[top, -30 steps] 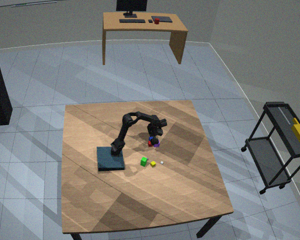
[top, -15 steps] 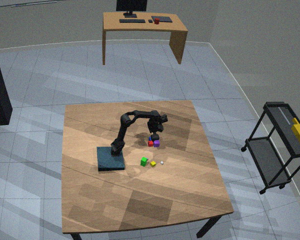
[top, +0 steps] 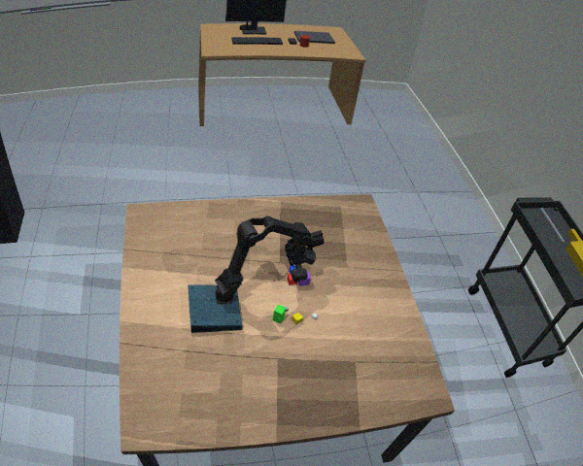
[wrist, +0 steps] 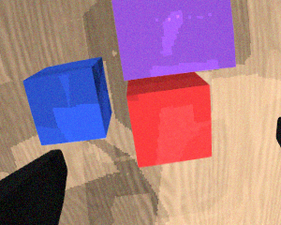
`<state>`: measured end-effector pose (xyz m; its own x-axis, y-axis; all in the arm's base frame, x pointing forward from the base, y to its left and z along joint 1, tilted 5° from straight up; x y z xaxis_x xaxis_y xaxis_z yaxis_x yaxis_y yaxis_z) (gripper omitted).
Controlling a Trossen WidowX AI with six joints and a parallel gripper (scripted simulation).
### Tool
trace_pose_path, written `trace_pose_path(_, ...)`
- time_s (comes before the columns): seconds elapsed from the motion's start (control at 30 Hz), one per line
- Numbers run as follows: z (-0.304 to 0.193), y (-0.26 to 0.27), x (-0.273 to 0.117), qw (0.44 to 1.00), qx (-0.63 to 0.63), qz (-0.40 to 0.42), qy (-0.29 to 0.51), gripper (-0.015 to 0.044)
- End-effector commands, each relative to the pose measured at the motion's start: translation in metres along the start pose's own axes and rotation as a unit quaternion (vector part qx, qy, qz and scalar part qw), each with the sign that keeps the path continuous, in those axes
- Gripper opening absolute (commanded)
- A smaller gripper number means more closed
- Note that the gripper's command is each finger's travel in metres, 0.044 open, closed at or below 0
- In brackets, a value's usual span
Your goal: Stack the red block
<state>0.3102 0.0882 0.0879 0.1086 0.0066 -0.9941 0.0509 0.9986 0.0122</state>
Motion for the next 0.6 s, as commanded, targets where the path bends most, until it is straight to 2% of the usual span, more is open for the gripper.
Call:
trace_pose_path(0.0,-0.001,-0.001,0.005,1.000,0.000,-0.003,0.001,0.0440)
trace_pose_path(0.57,0.000,-0.001,0.033,1.000,0.000,-0.003,0.001,0.0440)
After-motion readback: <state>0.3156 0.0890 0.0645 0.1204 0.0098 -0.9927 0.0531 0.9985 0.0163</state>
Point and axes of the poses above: the point midway between the two fingers, 35 mm back from their tips, its own x axis out along the fingers, its own y axis across the jaws, z = x × y, the point moved 1 cm from there along -x, back along the fingers, and after that the axes turned 2 degrees about x, right-handed, at the moved point
